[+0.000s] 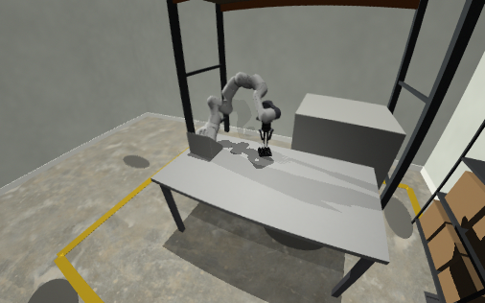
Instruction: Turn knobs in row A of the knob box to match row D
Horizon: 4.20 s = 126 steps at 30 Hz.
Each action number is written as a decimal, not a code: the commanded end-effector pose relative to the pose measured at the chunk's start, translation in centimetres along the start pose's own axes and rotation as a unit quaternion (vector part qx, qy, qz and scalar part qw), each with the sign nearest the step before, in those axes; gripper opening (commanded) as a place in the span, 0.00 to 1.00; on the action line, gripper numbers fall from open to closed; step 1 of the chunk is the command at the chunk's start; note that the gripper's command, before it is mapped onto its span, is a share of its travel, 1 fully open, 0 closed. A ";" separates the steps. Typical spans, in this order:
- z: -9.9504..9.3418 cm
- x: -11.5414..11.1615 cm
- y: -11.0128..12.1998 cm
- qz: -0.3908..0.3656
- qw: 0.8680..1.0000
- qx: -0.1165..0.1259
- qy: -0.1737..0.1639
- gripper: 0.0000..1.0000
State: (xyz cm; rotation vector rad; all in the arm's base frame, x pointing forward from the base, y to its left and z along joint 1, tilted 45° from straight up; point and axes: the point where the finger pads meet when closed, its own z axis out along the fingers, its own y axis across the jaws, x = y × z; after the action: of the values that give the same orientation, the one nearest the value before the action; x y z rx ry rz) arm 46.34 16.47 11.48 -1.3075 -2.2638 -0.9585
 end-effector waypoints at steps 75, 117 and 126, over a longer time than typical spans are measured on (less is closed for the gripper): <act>1.5 0.1 0.1 0.000 1.000 -0.001 0.000 0.05; 1.5 0.1 0.1 0.008 1.000 -0.001 0.000 0.05; 1.5 0.1 0.1 0.038 0.999 -0.001 0.001 0.05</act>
State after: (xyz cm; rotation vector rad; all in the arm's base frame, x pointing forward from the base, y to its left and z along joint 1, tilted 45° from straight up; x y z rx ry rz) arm 46.40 17.45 10.52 -1.3389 -2.2374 -0.9487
